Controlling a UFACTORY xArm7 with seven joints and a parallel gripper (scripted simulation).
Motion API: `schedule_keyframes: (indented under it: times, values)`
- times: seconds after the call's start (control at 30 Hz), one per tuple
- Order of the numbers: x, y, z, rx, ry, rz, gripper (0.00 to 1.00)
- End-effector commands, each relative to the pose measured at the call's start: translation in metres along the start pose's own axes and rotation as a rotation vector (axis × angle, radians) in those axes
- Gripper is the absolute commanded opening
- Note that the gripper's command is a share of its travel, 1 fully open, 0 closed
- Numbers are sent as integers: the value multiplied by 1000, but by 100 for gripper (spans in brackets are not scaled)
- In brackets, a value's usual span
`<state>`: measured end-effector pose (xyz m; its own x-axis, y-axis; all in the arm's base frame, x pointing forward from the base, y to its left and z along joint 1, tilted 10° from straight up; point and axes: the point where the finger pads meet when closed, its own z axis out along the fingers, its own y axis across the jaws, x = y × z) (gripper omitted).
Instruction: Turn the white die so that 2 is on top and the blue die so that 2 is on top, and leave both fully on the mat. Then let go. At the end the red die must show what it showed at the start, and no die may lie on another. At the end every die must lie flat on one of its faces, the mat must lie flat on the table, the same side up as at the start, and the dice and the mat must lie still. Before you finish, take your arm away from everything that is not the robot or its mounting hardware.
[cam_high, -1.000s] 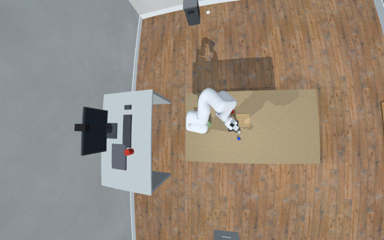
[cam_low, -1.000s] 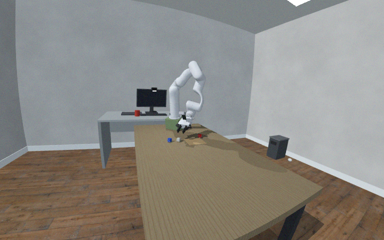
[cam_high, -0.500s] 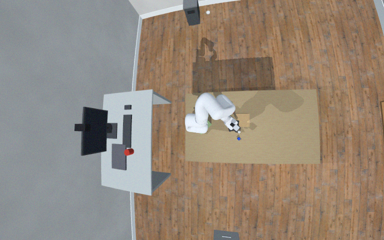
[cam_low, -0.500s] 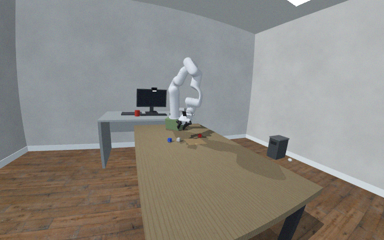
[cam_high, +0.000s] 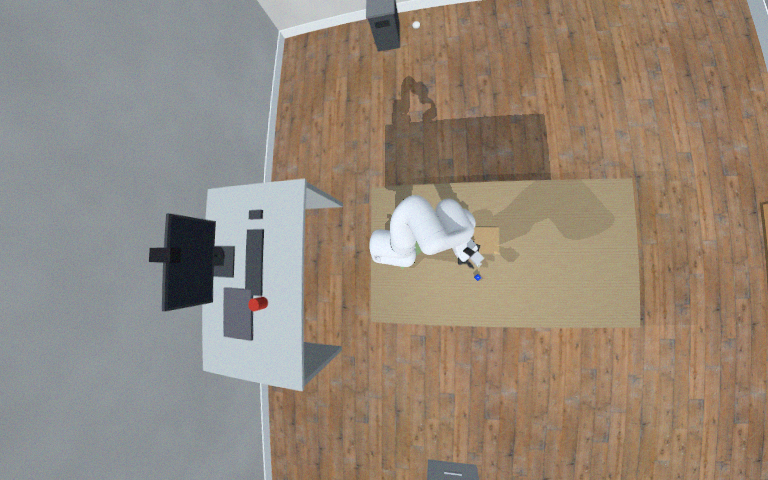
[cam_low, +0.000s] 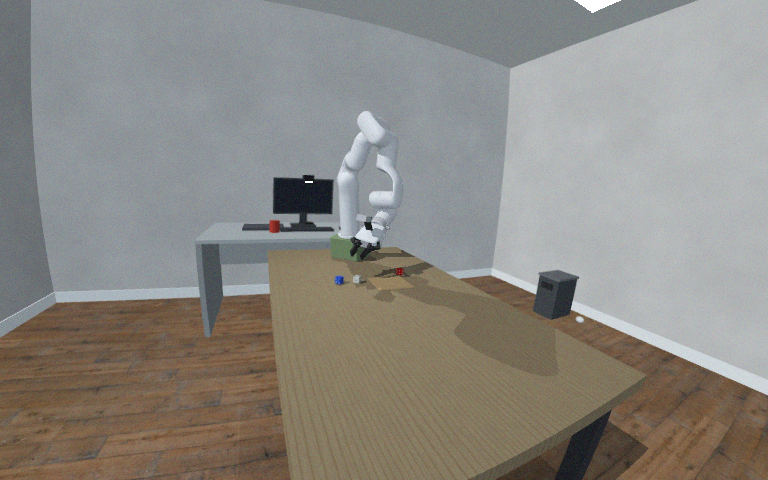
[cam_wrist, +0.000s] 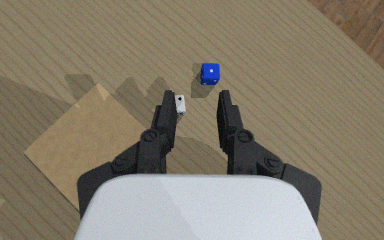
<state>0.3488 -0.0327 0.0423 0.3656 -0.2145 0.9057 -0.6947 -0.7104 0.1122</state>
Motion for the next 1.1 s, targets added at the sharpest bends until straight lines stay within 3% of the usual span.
schedule_keyframes:
  times: [0.0,0.23,0.37,0.47,0.5,0.7,0.93,1.03,1.07]
  values:
    - [3,7,2,-114,-107,-40,42]
    - [3,11,3,-185,-274,-74,42]
    - [3,10,3,-200,-372,-88,42]
    - [4,10,3,-201,-393,-91,42]
    - [4,9,3,-201,-446,-96,42]
    - [9,5,3,-170,-602,-105,42]
    - [19,-4,5,-82,-772,-100,42]
    - [20,-4,6,-81,-773,-100,42]
    - [23,-6,6,-54,-807,-96,42]
